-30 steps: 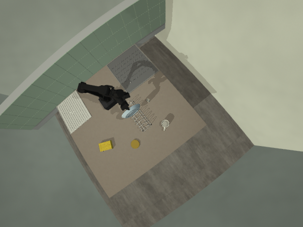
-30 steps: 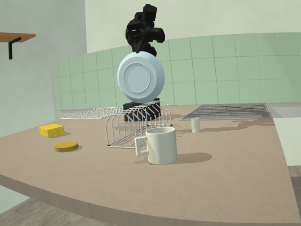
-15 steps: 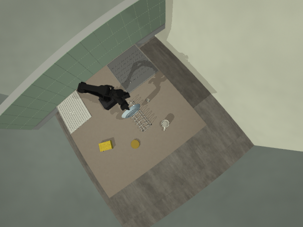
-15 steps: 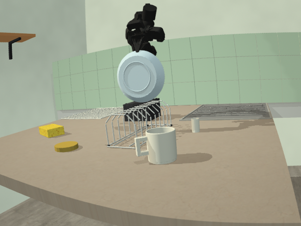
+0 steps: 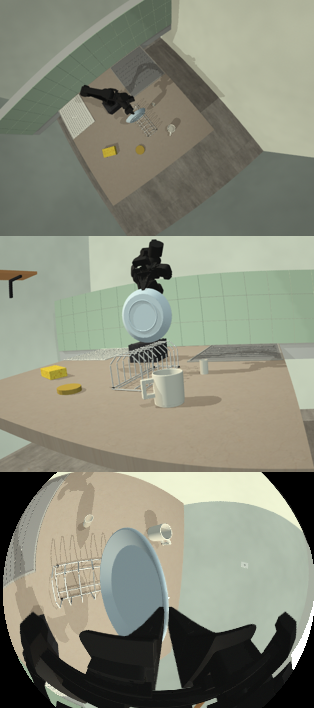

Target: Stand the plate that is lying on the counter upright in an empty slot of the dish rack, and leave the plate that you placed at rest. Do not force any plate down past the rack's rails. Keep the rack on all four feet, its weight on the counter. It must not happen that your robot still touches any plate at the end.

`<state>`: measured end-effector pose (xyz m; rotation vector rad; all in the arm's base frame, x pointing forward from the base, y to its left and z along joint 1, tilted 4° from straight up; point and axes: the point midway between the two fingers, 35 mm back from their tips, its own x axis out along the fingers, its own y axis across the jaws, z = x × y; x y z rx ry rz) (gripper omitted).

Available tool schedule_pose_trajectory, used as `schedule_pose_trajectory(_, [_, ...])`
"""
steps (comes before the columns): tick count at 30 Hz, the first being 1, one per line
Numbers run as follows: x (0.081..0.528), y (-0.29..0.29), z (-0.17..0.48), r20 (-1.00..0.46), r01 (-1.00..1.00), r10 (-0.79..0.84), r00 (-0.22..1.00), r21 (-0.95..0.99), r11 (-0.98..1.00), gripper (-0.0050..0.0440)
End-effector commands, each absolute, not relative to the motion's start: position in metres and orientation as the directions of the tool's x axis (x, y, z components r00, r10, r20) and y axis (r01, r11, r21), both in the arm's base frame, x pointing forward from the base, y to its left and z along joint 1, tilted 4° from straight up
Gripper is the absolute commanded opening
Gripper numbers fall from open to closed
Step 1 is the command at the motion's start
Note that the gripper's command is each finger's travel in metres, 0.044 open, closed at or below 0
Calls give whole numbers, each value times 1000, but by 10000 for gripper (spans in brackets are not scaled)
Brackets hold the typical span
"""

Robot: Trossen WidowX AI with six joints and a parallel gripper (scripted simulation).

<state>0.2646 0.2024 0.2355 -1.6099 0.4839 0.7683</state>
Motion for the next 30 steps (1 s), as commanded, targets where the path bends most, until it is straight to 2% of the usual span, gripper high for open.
schedule_pose_trajectory(1, [267, 205, 244, -697, -677, 121, 707, -716, -172, 0])
schedule_pose_trajectory(30, [263, 204, 239, -698, -676, 136, 703, -716, -175, 0])
